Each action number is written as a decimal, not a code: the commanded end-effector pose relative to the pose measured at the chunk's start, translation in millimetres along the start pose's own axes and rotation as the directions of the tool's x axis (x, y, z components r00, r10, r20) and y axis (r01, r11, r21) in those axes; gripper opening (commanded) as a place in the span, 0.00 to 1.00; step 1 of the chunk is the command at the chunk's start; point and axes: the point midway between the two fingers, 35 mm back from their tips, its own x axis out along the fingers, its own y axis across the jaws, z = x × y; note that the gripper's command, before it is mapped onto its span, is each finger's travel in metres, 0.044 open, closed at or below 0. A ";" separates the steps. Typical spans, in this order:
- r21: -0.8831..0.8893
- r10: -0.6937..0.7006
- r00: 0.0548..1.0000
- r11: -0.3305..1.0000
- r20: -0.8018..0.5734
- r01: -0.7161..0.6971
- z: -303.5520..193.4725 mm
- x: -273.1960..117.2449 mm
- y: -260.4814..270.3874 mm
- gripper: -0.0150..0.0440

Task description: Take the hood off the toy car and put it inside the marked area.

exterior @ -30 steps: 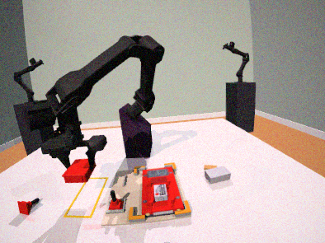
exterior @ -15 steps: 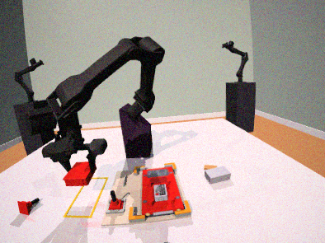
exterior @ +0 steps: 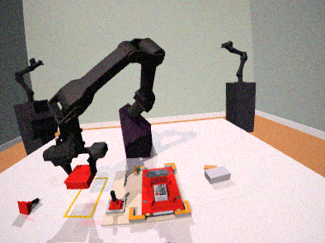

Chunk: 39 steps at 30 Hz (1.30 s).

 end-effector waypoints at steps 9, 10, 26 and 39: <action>0.005 0.004 1.000 1.000 0.005 -0.004 0.5 9.0 0.3 0.25; 0.005 0.004 1.000 1.000 0.005 -0.004 0.5 9.7 0.4 0.25; 0.005 0.005 1.000 1.000 0.005 -0.005 0.1 21.2 0.8 0.25; 0.004 0.006 1.000 1.000 0.004 -0.006 -0.5 30.3 1.4 0.25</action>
